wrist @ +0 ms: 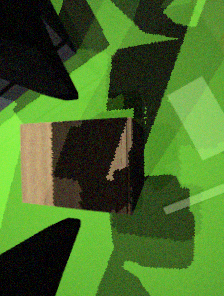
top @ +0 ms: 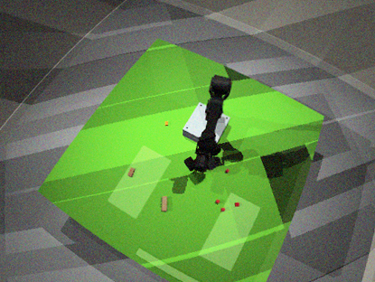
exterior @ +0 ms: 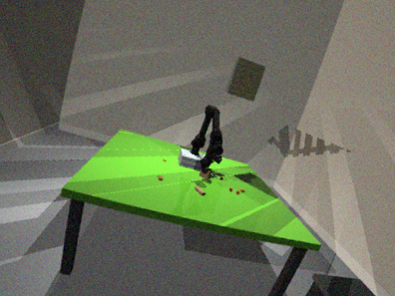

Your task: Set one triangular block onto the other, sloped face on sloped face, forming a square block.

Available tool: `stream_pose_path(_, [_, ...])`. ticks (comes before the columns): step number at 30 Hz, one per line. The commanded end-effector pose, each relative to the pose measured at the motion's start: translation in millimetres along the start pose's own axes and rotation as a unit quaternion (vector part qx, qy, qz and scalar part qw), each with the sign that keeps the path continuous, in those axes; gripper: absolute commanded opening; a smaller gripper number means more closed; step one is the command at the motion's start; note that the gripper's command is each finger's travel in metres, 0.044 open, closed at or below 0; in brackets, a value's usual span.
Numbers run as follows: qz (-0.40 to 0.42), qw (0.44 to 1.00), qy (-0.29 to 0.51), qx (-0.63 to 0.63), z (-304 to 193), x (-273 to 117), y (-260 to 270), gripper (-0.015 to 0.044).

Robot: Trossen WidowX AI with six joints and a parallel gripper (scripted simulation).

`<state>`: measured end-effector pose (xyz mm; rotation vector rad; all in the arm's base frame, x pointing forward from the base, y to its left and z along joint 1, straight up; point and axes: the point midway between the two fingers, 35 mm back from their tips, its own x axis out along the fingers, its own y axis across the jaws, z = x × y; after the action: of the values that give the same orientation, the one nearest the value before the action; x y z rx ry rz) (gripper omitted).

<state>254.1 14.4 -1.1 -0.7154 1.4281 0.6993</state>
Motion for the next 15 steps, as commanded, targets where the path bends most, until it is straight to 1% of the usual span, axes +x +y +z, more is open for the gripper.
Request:
stream_pose_path(1, [0.0, 1.0, 0.0, 0.0, 0, 0, 0, 0.044])
stream_pose_path(5, [0.0, 1.0, 0.0, 0.0, 1, -3, -1, 0.044])
stream_pose_path(7, [0.0, 1.0, 0.0, 0.0, 3, -22, -3, 0.044])
stream_pose_path(12, [0.0, 1.0, 0.0, 0.0, 2, -100, -2, 0.044])
stream_pose_path(13, [0.0, 1.0, 0.0, 0.0, 1, -108, -1, 0.044])
stream_pose_path(15, [0.0, 1.0, 0.0, 0.0, 0, -111, 0, 0.044])
